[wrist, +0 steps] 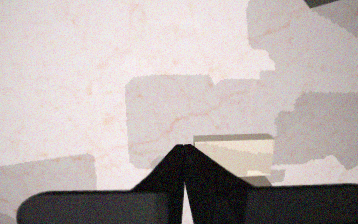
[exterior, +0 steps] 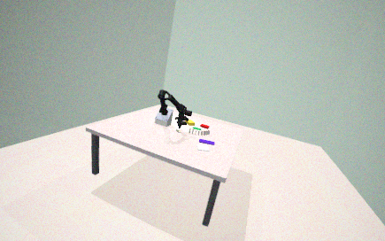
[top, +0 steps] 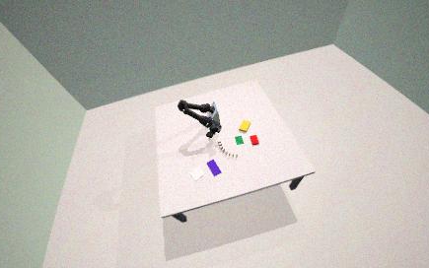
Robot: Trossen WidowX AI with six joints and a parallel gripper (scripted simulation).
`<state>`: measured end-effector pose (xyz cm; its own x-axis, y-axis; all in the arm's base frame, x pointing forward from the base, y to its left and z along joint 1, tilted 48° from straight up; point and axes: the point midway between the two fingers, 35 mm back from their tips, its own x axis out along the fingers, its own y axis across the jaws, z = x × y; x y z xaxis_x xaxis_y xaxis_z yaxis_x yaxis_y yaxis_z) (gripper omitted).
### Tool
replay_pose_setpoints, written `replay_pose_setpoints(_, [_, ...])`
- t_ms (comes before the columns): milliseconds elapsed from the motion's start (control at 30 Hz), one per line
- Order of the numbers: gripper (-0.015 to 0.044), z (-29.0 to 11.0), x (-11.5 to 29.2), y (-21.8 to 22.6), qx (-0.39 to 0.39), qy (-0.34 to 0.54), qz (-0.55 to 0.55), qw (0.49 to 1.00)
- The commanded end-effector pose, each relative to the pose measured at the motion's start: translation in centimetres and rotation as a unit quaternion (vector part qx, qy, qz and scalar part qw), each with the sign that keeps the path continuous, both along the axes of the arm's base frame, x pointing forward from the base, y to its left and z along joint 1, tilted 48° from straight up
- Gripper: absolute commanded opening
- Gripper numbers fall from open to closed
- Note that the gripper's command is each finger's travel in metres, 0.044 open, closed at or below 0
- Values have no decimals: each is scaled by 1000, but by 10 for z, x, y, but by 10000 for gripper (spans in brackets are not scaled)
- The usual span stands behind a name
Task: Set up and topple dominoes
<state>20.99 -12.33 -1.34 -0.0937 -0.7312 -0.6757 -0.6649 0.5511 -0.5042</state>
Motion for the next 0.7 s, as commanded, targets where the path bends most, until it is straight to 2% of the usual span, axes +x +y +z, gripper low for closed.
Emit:
replay_pose_setpoints(0, [0, -13, -11, -16, -6, 13, -2, 1000])
replay_pose_setpoints(667, [0, -2, 8, -29, -6, 12, -2, 1000])
